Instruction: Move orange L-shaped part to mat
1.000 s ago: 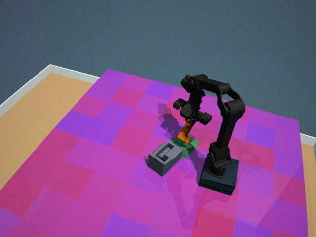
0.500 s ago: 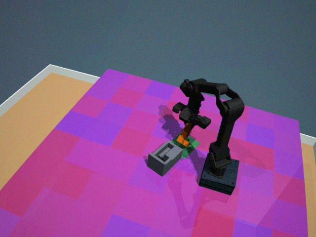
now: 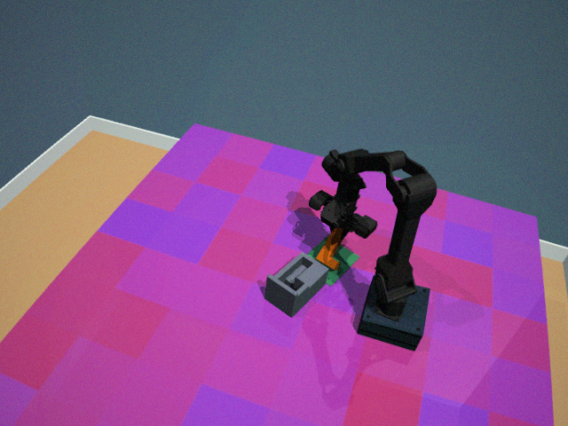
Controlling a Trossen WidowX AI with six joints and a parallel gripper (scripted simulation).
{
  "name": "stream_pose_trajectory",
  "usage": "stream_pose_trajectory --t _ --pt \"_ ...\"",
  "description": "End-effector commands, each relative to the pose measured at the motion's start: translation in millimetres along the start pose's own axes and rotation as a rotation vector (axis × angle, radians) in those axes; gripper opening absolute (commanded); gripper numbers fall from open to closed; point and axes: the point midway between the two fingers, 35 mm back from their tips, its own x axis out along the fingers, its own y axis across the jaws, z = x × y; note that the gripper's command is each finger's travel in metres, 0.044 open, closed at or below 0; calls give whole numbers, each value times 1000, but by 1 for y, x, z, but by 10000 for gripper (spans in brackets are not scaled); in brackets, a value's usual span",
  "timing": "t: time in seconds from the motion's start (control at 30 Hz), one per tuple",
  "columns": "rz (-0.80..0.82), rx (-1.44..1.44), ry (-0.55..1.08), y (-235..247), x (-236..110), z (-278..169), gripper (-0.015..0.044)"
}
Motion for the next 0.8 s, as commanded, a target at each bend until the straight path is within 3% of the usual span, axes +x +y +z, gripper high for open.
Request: stream_pose_trajectory --t 0.0,0.57,0.77 --pt "5 4 -3 1 8 1 0" --pt "5 0 -3 2 10 1 0" --pt "5 0 -3 2 10 1 157"
